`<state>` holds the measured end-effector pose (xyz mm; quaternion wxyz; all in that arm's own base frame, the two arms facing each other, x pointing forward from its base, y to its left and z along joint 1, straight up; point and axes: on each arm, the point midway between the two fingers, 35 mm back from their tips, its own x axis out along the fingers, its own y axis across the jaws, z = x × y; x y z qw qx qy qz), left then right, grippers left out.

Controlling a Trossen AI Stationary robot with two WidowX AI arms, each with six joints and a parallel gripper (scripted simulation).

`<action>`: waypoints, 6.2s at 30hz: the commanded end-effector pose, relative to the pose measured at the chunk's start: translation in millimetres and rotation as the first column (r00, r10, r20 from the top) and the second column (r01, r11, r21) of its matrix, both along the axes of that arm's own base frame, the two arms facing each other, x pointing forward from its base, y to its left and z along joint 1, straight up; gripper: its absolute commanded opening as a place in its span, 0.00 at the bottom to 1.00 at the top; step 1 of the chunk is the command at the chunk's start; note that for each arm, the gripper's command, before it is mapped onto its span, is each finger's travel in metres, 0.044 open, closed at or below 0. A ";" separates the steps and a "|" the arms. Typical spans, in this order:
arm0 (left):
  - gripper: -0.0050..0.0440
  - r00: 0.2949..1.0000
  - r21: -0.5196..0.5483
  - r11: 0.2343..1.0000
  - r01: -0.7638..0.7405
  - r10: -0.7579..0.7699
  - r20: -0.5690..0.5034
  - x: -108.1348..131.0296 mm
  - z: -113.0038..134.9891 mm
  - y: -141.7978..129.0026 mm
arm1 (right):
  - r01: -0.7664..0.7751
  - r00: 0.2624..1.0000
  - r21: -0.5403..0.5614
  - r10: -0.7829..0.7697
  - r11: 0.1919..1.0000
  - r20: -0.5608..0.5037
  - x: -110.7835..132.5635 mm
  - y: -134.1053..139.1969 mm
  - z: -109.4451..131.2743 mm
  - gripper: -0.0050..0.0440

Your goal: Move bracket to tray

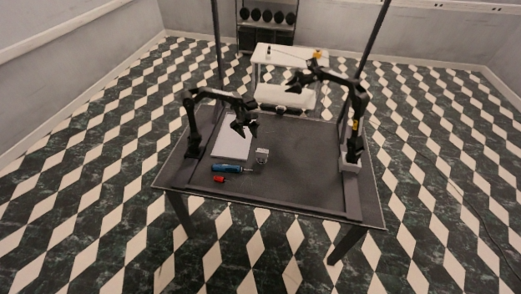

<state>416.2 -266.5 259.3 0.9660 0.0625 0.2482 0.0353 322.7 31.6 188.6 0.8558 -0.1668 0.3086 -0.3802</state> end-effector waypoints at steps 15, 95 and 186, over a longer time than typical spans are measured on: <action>1.00 1.000 -0.024 1.000 0.000 0.000 0.025 -1.7 14.9 1.7 | 0.000 1.000 0.010 0.000 1.000 0.017 0.4 0.2 5.4 1.00; 1.00 0.996 -0.141 0.986 -0.091 0.087 -0.036 -150.9 44.5 290.7 | 0.038 0.683 0.754 0.534 0.656 -0.499 84.7 -28.9 -48.7 0.37; 1.00 0.996 -0.141 0.986 -0.091 0.087 -0.036 -150.9 44.5 290.7 | 0.031 0.683 0.756 0.539 0.654 -0.494 82.4 -28.0 -64.3 0.00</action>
